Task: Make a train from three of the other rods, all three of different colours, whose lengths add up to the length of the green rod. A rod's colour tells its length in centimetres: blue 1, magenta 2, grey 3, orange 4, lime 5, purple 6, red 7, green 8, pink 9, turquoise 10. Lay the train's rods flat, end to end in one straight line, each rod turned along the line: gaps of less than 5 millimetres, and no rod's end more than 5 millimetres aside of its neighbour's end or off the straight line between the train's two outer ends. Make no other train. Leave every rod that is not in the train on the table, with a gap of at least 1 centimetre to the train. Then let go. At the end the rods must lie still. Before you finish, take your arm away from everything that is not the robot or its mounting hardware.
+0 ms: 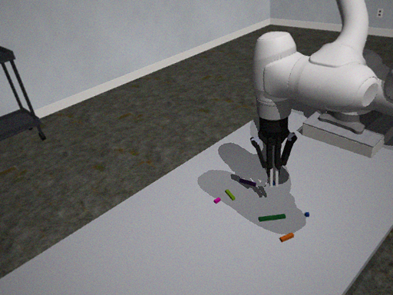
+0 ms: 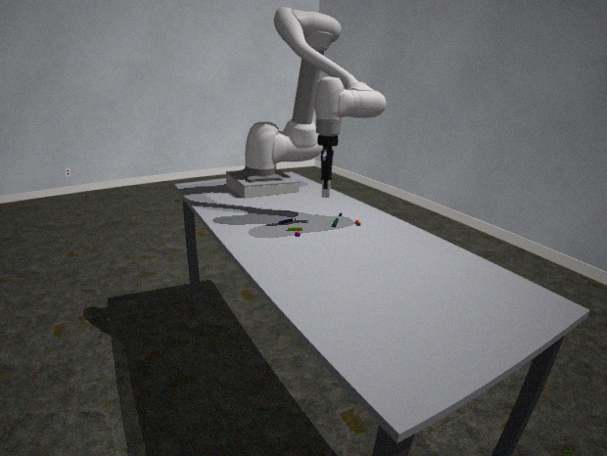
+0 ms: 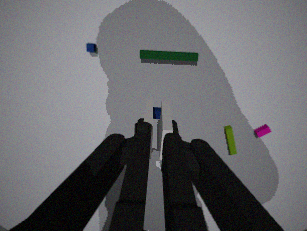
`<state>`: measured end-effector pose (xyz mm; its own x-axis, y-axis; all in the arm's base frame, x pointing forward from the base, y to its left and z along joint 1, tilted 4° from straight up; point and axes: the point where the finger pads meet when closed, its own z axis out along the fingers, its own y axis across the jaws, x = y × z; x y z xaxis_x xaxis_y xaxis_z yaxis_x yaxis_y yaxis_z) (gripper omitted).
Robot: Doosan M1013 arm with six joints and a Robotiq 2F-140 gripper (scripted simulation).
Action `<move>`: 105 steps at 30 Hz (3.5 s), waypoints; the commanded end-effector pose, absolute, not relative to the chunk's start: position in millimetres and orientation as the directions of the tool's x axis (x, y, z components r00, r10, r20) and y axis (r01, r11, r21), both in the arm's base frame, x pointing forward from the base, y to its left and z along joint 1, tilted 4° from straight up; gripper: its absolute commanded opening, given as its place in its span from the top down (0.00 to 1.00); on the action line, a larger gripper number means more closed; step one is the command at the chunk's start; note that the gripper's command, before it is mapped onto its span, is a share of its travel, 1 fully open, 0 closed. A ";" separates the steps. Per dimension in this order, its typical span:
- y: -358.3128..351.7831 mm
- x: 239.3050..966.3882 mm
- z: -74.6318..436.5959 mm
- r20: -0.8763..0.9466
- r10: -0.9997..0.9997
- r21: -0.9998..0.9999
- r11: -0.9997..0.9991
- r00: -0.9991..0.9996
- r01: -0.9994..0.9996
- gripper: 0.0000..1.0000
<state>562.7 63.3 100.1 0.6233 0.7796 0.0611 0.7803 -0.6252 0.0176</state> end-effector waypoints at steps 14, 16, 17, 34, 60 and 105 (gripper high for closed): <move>28.7 572.6 101.7 0.064 0.559 -0.001 -0.828 0.827 0.560 0.97; 20.6 574.5 101.5 0.064 0.501 -0.006 -0.865 0.863 0.502 0.97; 16.6 575.4 101.4 0.064 0.471 -0.008 -0.881 0.880 0.472 0.97; -18.1 582.0 100.7 0.059 0.198 -0.026 -0.979 0.978 0.200 0.97; -15.6 585.2 45.8 0.059 0.198 -0.026 -0.980 0.978 0.199 0.97; -14.2 587.1 13.0 0.059 0.198 -0.026 -0.980 0.978 0.199 0.97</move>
